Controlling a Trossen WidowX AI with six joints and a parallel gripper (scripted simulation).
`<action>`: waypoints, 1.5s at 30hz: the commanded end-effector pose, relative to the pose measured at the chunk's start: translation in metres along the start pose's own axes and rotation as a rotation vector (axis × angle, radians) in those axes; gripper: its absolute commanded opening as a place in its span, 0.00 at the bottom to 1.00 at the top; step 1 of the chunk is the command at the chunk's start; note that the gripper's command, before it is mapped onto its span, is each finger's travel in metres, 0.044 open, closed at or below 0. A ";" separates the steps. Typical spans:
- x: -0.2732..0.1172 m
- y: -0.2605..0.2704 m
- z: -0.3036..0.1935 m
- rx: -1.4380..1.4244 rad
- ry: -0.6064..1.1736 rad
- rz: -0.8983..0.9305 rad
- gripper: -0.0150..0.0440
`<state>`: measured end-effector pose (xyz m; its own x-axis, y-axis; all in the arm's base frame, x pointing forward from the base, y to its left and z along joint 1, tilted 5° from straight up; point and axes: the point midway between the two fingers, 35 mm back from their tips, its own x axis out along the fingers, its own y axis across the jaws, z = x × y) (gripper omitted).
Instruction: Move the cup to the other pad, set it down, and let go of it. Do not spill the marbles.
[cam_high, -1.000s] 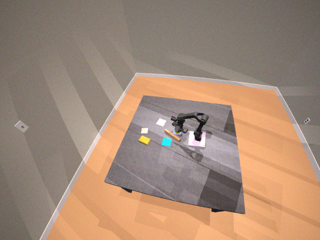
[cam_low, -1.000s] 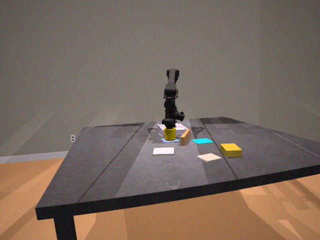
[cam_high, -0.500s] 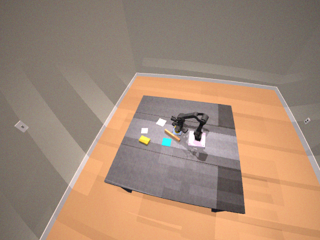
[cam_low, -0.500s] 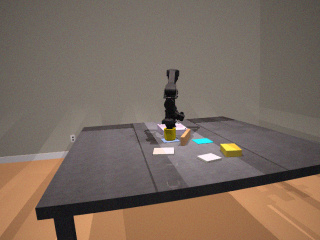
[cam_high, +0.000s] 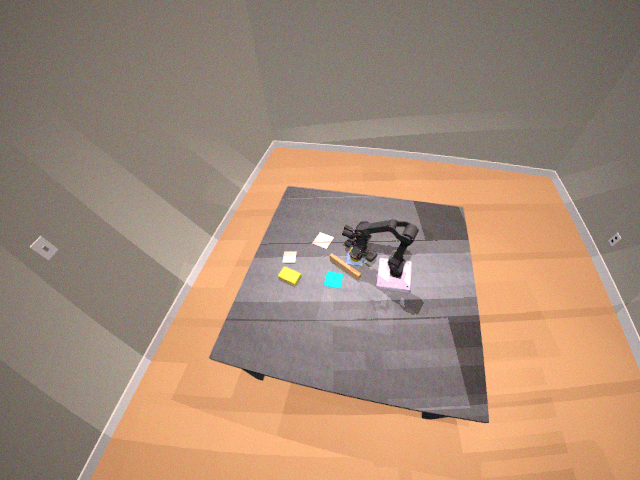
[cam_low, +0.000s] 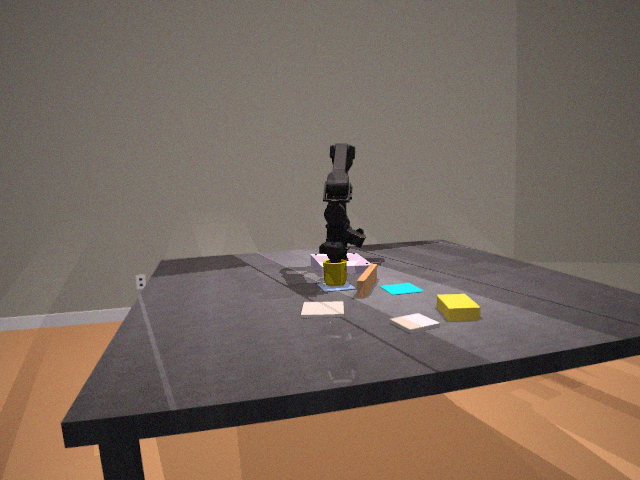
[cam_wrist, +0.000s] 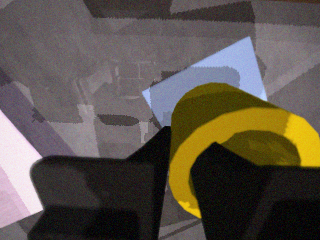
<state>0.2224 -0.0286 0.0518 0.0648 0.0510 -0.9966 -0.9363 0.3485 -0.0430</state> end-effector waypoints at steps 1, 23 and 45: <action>-0.012 -0.004 0.001 -0.002 -0.004 -0.013 0.25; -0.071 -0.001 -0.003 0.000 -0.006 -0.009 0.25; -0.067 -0.001 0.002 0.002 -0.001 -0.004 0.25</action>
<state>0.2184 -0.0331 0.1186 0.0668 0.0509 -0.9965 -0.9356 0.3501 -0.0448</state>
